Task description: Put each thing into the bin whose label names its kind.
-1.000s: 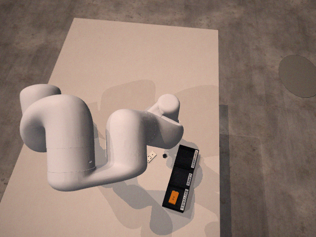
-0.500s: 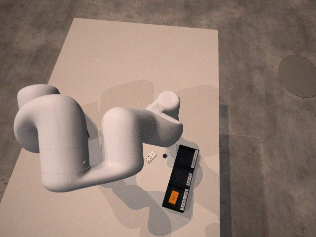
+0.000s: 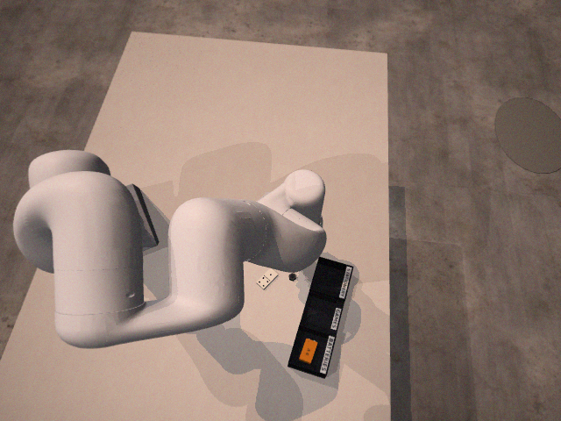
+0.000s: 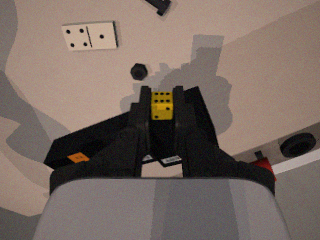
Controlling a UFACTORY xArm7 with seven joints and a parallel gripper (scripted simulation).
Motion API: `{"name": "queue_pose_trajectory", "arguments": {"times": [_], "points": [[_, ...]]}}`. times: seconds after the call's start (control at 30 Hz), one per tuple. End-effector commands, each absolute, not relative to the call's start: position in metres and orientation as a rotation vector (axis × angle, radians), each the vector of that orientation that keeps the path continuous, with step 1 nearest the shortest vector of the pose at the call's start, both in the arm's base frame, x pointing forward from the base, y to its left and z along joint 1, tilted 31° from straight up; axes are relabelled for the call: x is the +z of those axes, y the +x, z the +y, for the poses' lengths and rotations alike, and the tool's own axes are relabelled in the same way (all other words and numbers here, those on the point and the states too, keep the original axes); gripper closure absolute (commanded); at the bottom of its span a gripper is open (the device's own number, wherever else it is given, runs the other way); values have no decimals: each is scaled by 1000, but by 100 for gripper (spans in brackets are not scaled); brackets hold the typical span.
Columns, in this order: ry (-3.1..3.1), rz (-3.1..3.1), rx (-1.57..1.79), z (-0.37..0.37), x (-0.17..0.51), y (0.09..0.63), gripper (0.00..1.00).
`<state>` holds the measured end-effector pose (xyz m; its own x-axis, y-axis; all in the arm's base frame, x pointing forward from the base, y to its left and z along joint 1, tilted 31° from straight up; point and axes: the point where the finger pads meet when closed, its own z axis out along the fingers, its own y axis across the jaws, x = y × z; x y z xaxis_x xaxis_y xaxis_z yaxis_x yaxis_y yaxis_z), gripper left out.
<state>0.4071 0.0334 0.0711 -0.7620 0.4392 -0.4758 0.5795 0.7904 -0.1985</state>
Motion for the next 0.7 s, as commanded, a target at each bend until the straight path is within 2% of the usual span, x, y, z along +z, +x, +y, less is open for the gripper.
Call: {"name": "queue_pose_trajectory", "arguments": {"times": [0.0, 0.27, 0.67], "points": [[766, 2572, -468, 12, 88, 422, 100], [766, 2572, -468, -3, 99, 430, 100], [303, 2703, -579, -57, 136, 462, 100]]}}
